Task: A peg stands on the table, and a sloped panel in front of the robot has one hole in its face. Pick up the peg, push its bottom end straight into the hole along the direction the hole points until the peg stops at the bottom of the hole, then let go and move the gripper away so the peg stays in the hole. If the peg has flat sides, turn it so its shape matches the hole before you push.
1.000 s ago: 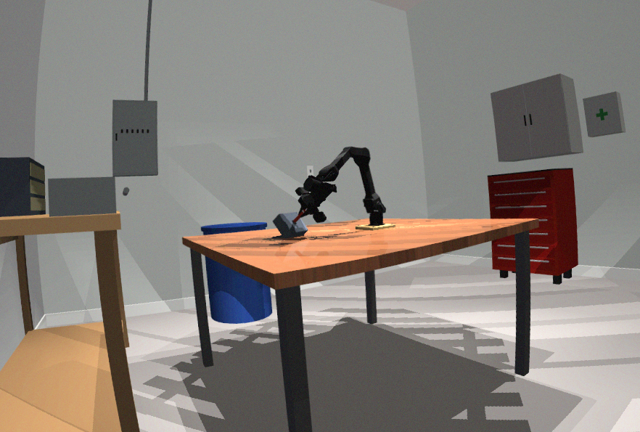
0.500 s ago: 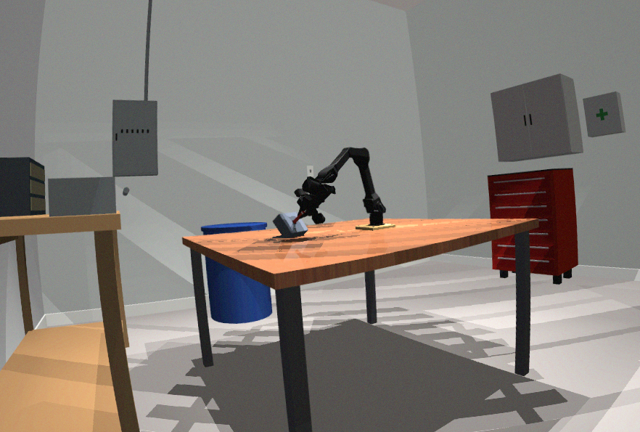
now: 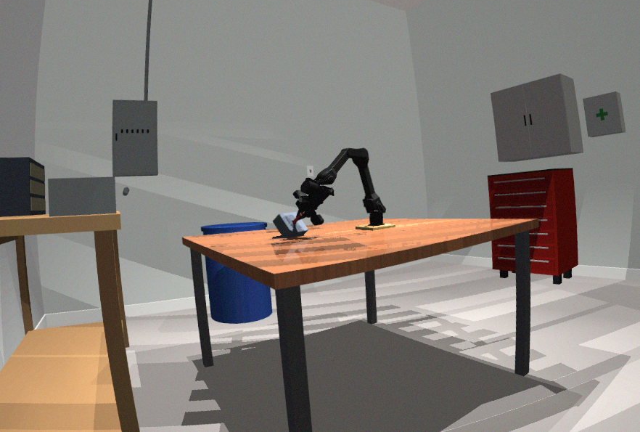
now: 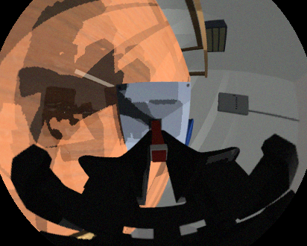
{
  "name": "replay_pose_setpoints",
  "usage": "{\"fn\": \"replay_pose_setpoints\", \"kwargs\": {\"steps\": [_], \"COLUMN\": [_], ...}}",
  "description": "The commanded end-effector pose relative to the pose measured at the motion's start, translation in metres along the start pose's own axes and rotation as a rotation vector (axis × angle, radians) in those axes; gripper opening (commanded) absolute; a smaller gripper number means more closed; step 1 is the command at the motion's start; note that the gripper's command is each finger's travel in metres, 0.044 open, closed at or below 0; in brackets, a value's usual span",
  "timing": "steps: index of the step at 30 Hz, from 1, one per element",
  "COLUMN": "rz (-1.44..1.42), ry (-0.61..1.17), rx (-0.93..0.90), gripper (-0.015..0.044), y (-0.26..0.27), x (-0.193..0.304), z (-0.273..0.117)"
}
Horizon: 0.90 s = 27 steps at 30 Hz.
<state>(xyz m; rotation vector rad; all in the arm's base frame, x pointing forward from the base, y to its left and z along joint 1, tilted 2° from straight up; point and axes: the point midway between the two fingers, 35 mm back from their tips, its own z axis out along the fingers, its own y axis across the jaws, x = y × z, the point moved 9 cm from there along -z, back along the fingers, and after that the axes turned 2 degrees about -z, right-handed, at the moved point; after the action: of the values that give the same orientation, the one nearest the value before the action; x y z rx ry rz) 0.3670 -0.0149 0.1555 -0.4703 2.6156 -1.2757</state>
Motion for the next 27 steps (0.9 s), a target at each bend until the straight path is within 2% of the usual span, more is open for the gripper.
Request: {"fn": "replay_pose_setpoints", "kwargs": {"steps": [1, 27], "rz": [-0.003, 0.000], "ry": [-0.001, 0.001], "rx": [-0.002, 0.000], "gripper": [0.0000, 0.0000], "y": [0.0004, 0.0002], "x": [0.0000, -0.0001], "z": [0.0026, 0.0095]}}
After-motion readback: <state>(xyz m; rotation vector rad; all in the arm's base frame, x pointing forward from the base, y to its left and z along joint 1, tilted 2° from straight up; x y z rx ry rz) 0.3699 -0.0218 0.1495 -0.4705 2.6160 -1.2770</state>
